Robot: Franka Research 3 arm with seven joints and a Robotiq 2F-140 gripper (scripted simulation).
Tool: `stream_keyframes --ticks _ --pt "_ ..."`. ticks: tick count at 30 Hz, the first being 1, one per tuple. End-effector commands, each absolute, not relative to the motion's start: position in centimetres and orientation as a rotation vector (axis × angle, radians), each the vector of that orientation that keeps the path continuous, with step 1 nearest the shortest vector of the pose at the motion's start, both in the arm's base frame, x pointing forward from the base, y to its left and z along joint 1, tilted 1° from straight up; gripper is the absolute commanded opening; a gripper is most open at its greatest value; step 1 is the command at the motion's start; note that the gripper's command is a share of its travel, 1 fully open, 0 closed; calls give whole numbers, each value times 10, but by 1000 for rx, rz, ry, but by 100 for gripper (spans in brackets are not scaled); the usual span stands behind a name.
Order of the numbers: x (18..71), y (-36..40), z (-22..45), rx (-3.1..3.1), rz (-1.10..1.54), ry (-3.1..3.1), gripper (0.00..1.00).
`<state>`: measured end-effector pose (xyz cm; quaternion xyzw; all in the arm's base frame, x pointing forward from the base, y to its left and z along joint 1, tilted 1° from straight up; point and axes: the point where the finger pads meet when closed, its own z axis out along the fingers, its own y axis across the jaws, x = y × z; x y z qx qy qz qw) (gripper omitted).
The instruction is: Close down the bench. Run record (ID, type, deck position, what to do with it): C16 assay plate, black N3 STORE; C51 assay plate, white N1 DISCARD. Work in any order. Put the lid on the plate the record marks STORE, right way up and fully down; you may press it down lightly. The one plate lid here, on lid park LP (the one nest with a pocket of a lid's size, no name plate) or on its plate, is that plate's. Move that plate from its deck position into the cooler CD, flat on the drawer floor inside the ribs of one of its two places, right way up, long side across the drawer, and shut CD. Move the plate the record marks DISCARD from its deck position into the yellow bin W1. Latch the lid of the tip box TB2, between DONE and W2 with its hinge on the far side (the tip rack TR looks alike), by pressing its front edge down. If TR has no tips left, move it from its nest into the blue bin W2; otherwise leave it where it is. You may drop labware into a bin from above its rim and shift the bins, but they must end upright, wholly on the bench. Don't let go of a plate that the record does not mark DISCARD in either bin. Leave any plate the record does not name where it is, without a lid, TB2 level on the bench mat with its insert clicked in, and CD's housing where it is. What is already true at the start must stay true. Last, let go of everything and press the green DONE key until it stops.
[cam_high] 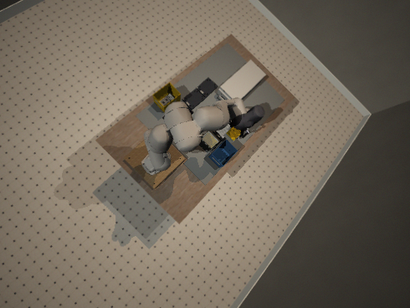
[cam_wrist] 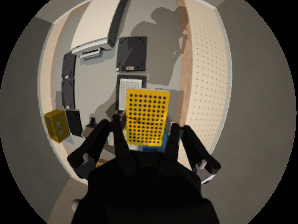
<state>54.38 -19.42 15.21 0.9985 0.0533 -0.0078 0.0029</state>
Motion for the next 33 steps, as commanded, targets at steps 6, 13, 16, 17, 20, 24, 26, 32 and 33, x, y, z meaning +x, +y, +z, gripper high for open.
stream_keyframes --ticks 6,13,16,17,20,24,26,32,33 --pt "531 -205 154 3127 -8 196 0" --pt "514 -213 155 3127 -8 196 0" --pt "507 -217 155 3127 -8 196 0" --pt "507 -217 155 3127 -8 196 0" --pt "502 -219 155 3127 -8 196 0" --pt "493 -224 155 3127 -8 196 0" --pt "488 -227 155 3127 -8 196 0" --pt "474 -234 155 3127 -8 196 0" --pt "472 -235 155 3127 -8 196 0"
